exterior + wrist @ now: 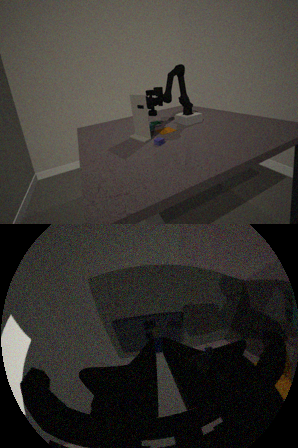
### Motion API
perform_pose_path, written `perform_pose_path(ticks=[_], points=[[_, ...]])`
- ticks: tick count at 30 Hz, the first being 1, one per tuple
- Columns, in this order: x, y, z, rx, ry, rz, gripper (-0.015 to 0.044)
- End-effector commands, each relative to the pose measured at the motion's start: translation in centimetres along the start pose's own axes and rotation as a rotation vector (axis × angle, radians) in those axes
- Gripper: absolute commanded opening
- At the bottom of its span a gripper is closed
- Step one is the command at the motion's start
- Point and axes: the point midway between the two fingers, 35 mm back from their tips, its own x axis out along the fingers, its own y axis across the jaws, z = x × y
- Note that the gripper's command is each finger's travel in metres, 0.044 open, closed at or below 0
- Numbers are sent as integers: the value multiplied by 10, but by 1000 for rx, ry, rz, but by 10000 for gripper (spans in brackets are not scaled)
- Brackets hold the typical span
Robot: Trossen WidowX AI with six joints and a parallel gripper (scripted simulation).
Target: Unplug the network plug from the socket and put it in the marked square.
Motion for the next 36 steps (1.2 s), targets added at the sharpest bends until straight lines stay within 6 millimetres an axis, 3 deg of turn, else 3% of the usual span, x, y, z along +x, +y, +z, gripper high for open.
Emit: perform_pose_path(ticks=[1, 36], points=[[-5, 1, -1, 1, 0, 2, 0], [-29, 0, -6, 1, 0, 0, 0]])
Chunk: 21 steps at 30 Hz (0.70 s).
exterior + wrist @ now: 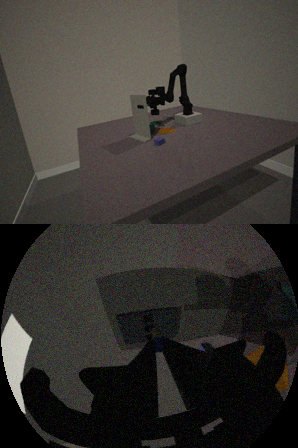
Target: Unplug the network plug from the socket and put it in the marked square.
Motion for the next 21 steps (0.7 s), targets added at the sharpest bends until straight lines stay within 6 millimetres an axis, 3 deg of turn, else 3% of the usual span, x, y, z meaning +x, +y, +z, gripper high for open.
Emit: perform_pose_path(ticks=[1, 7, 21], points=[[-5, 1, -1, 1, 0, 2, 0], [-4, 1, -1, 0, 0, 0, 0], [-9, 26, -1, 0, 0, 1, 0]])
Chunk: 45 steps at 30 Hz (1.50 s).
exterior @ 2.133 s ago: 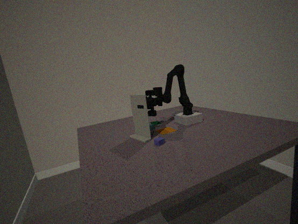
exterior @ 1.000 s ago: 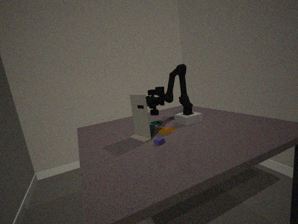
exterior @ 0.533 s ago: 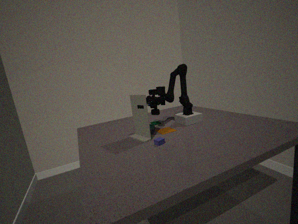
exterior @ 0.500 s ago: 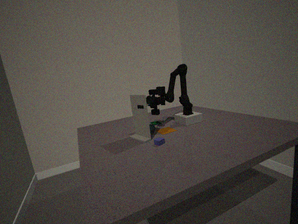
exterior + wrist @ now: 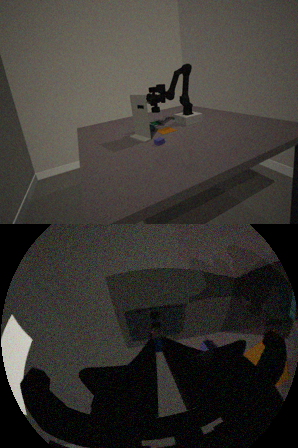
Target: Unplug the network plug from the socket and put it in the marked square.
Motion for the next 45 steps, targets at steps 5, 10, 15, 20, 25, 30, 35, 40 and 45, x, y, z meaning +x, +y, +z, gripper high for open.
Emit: perform_pose_path(ticks=[5, 10, 15, 20, 25, 30, 35, 40, 45], points=[[-4, 18, -1, -8, 1, 9, 0], [-8, 27, -3, -8, 1, 9, 0], [-11, 36, -6, -8, 2, 9, 0], [-15, 44, -8, -7, 2, 9, 0], [-13, 40, -10, 18, -10, -13, 0], [-6, 22, -13, 93, -49, -94, 0], [-2, 1, -19, 155, -87, -188, 0], [-1, -20, -26, 202, -125, -292, 0], [-4, -42, -35, 233, -162, -404, 0]])
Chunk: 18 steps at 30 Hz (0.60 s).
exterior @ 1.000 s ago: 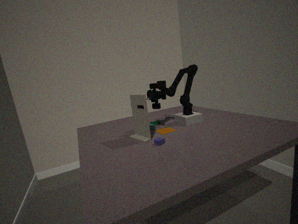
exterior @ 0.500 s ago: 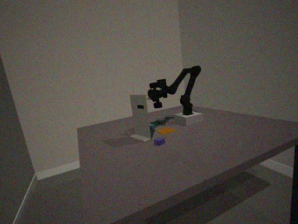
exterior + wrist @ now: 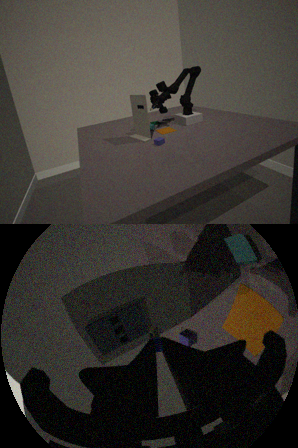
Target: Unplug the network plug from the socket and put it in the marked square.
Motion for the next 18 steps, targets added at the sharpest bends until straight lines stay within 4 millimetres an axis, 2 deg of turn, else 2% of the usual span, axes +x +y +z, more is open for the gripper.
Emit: perform_pose_path(ticks=[1, 9, 18], points=[[2, -17, -4, 16, -37, -85, 0], [-1, -55, -10, 24, -113, -273, 0], [-17, -97, -15, -22, -204, -488, 0]])
